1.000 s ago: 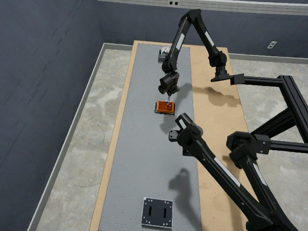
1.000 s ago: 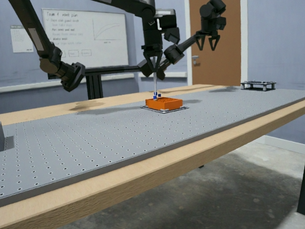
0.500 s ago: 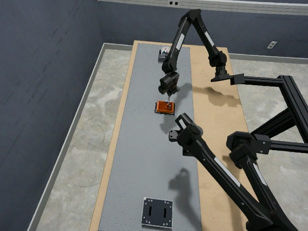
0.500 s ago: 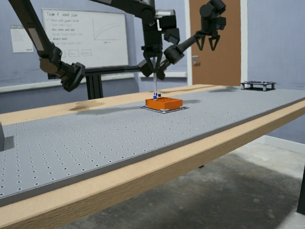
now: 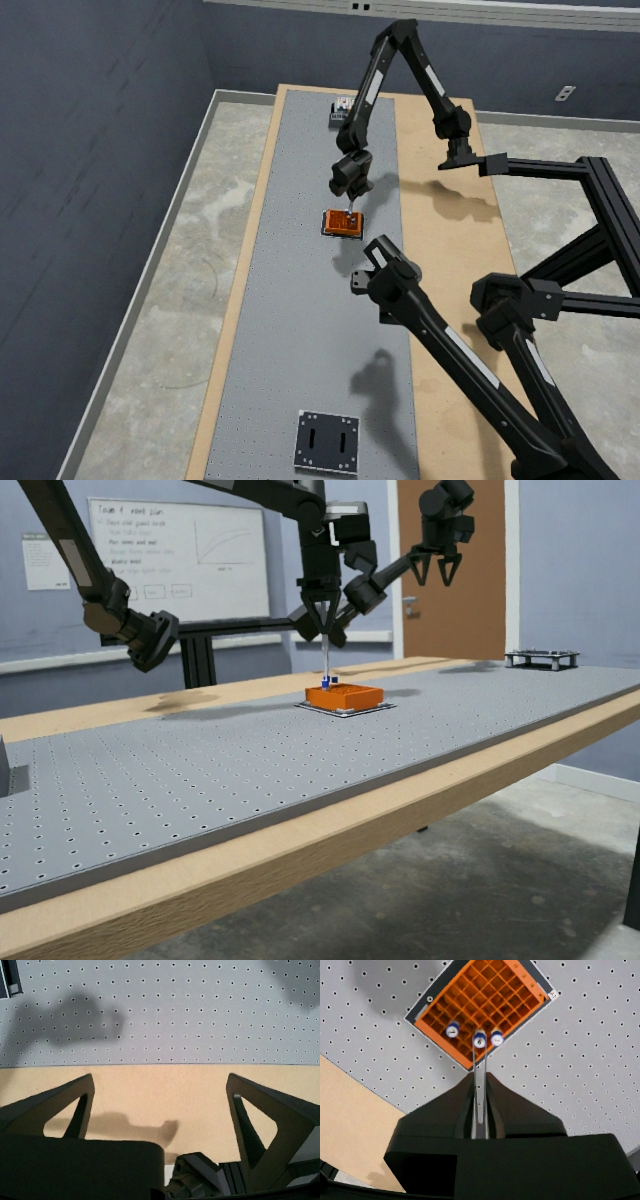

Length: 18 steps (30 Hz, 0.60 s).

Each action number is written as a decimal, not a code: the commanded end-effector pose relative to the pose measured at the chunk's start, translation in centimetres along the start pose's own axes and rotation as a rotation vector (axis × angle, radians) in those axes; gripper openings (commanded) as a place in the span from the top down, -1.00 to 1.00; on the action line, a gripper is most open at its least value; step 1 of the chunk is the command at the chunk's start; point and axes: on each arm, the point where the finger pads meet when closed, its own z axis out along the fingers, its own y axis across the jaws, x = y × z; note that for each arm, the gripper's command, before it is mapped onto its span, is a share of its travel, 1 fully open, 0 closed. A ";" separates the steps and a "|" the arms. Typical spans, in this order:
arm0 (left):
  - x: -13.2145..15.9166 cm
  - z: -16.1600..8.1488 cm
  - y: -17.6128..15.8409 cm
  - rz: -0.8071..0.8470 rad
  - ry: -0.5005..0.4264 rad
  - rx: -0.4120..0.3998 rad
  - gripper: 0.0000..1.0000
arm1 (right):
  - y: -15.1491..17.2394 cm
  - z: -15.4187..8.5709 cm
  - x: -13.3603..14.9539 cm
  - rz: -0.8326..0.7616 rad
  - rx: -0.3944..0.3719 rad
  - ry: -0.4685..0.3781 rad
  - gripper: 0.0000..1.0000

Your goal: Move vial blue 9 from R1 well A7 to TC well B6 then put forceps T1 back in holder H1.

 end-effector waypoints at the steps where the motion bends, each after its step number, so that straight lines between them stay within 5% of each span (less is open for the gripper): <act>1: -0.6 -0.5 0.2 -0.015 -0.006 0.003 -1.00 | 0.0 1.1 0.0 -0.005 -0.003 0.011 0.82; 18: -0.6 -0.5 0.2 -0.015 -0.006 0.003 -1.00 | -0.1 1.4 -0.1 -0.002 -0.003 0.009 0.82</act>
